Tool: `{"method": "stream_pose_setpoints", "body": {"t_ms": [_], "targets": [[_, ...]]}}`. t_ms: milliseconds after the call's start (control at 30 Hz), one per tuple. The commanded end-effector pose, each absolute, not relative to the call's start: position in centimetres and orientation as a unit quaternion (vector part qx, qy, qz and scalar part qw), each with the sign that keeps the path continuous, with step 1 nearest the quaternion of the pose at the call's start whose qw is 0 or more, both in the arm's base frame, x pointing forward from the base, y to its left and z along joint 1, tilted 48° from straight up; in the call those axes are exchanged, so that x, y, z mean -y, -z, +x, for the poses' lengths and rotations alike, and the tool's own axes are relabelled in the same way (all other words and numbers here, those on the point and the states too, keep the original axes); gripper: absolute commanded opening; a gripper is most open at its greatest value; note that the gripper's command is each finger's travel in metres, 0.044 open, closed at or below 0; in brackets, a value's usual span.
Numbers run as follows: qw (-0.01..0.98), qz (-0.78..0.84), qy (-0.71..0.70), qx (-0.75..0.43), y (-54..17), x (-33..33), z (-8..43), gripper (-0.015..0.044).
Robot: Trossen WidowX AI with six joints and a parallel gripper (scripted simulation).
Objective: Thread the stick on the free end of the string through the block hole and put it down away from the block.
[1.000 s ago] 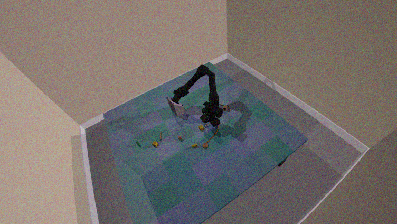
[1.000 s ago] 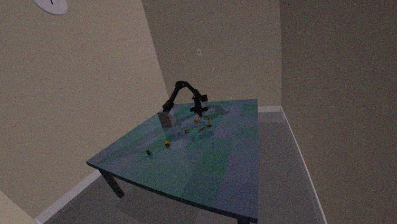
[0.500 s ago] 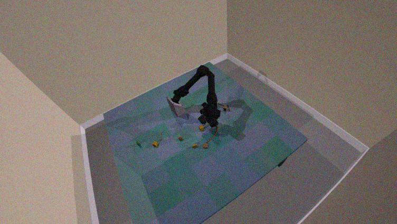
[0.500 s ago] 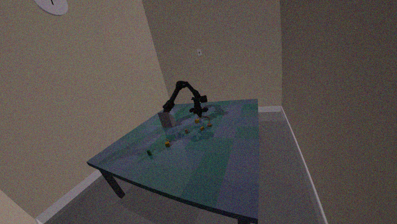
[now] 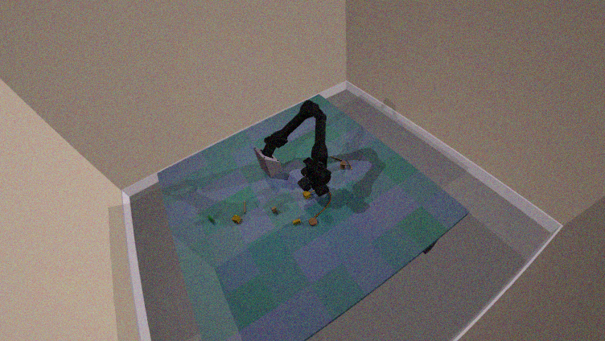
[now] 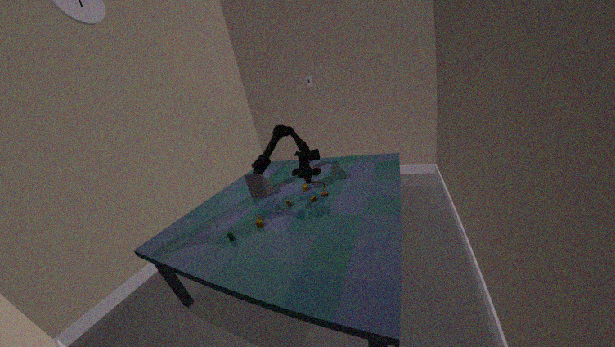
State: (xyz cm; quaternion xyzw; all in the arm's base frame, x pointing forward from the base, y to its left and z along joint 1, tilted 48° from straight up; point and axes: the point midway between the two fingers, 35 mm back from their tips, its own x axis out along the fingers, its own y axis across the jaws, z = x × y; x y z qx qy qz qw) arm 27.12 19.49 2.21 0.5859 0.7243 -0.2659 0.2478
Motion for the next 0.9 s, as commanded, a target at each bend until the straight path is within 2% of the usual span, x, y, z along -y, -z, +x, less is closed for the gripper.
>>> {"method": "stream_pose_setpoints", "body": {"t_ms": [0,633,767,867], "targets": [[0.247,0.587,0.264,-0.725,-1.8,-19.1,27.2,0.0000],[0.247,0.587,0.264,-0.724,0.1,-17.3,27.3,0.0000],[0.247,0.586,0.266,-0.724,0.0,-17.5,27.2,0.0105],[0.247,0.586,0.266,-0.724,0.0,-17.5,27.2,0.0120]]}}
